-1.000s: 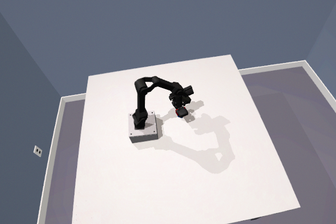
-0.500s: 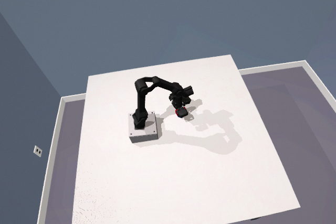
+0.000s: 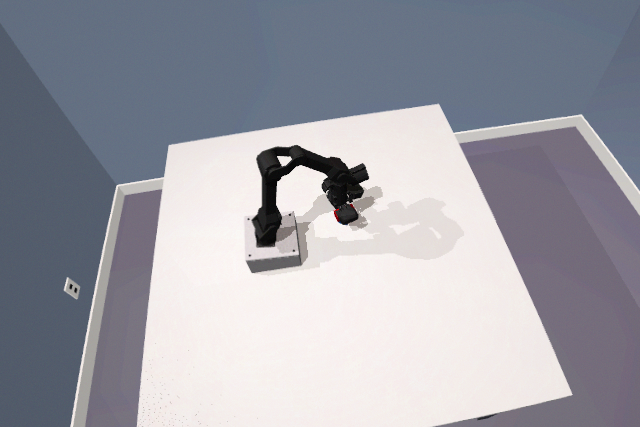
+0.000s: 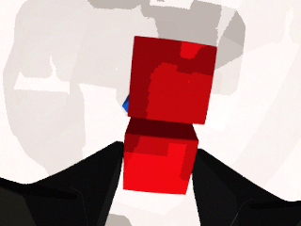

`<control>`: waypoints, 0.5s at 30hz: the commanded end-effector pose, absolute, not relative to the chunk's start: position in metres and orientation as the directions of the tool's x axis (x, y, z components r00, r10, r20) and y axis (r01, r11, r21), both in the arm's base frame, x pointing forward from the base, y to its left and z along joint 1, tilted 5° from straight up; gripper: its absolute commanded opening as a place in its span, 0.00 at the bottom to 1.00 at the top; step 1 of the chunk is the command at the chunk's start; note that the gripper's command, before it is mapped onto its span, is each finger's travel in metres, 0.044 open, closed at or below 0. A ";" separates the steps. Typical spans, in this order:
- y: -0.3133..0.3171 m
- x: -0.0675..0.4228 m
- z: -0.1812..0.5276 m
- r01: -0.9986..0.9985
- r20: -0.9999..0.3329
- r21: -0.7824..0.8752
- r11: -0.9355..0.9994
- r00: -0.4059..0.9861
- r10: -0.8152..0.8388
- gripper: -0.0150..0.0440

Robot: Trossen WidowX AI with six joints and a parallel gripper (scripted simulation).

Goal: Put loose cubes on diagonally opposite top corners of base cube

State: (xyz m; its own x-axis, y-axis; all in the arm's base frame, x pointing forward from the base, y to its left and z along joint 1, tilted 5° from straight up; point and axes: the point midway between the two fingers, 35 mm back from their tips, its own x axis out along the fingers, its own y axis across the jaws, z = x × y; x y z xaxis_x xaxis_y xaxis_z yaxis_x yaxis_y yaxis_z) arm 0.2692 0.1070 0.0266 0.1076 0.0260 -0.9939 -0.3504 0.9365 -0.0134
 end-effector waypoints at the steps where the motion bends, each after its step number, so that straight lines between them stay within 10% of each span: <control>1: 0.106 0.269 0.025 -0.353 -0.994 -0.018 0.935 0.106 0.021 0.60; 15: 0.107 0.267 0.047 -0.350 -0.994 -0.013 0.937 0.108 0.026 0.60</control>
